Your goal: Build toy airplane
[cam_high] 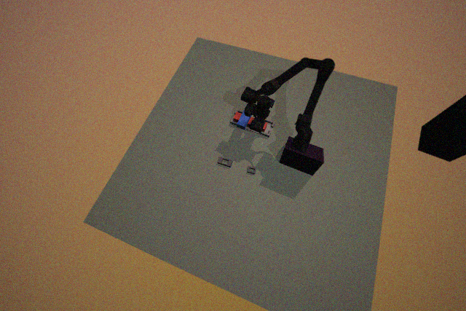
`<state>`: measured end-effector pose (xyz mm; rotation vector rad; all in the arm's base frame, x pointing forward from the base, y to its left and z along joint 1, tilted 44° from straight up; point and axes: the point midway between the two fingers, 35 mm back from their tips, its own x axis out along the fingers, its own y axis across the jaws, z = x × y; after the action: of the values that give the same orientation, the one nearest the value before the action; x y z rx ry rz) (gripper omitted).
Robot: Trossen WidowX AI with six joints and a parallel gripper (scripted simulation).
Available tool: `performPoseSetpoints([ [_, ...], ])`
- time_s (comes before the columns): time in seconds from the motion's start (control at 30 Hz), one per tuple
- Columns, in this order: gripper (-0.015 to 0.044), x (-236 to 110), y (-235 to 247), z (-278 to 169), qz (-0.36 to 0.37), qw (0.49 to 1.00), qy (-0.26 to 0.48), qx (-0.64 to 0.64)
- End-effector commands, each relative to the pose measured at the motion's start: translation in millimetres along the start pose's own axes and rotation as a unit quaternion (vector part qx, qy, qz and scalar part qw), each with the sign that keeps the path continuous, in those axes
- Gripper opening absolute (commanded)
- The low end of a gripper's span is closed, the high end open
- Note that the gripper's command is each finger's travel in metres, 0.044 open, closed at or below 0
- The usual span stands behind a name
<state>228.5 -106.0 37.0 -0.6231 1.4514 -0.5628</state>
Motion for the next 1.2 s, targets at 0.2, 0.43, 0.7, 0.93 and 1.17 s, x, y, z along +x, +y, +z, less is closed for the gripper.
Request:
performPoseSetpoints([
  [0.2,0.0026,-0.1,0.0,0.1,0.0,1.0,0.0,0.0],
  [0.43,0.021,-0.1,0.0,0.1,0.0,1.0,0.0,0.0],
  [0.7,0.026,-0.1,0.0,0.1,0.0,1.0,0.0,0.0],
  [0.93,0.026,-52.4,3.2,5.0,0.005,1.0,0.001,-0.001],
  [1.17,0.026,-91.6,3.7,3.0,0.001,1.0,0.002,-0.002],
])
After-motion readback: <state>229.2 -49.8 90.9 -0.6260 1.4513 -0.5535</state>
